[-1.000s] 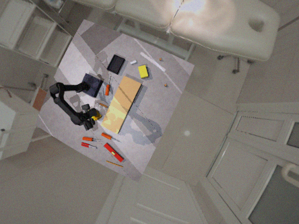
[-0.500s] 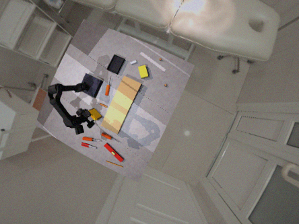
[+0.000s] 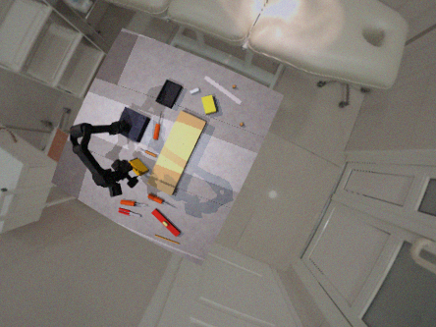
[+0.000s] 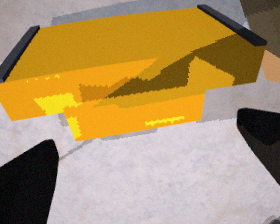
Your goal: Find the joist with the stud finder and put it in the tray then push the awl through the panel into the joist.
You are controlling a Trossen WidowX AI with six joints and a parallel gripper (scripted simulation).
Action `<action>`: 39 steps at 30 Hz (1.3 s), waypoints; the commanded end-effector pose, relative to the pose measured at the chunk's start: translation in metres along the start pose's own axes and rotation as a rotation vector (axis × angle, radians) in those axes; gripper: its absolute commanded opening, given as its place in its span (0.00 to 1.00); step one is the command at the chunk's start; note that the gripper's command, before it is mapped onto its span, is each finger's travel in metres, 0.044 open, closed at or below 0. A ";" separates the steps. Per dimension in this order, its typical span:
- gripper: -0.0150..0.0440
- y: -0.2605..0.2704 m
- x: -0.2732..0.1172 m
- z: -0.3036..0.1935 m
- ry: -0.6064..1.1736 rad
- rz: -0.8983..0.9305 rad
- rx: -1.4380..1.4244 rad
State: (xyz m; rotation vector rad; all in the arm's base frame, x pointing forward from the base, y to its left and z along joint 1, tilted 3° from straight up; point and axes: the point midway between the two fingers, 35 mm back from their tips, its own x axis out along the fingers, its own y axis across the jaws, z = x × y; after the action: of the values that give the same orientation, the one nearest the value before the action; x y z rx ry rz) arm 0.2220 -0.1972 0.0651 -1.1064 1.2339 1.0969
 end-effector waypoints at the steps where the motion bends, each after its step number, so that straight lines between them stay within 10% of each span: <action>1: 1.00 0.002 0.009 0.001 -0.009 0.007 -0.005; 24: 1.00 0.003 0.044 -0.002 -0.009 0.007 -0.005; 39: 0.83 0.003 0.044 -0.002 -0.009 0.007 -0.005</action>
State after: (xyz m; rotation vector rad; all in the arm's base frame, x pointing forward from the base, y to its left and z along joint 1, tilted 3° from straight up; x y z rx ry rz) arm 0.2205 -0.1983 0.0220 -1.0988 1.2341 1.1053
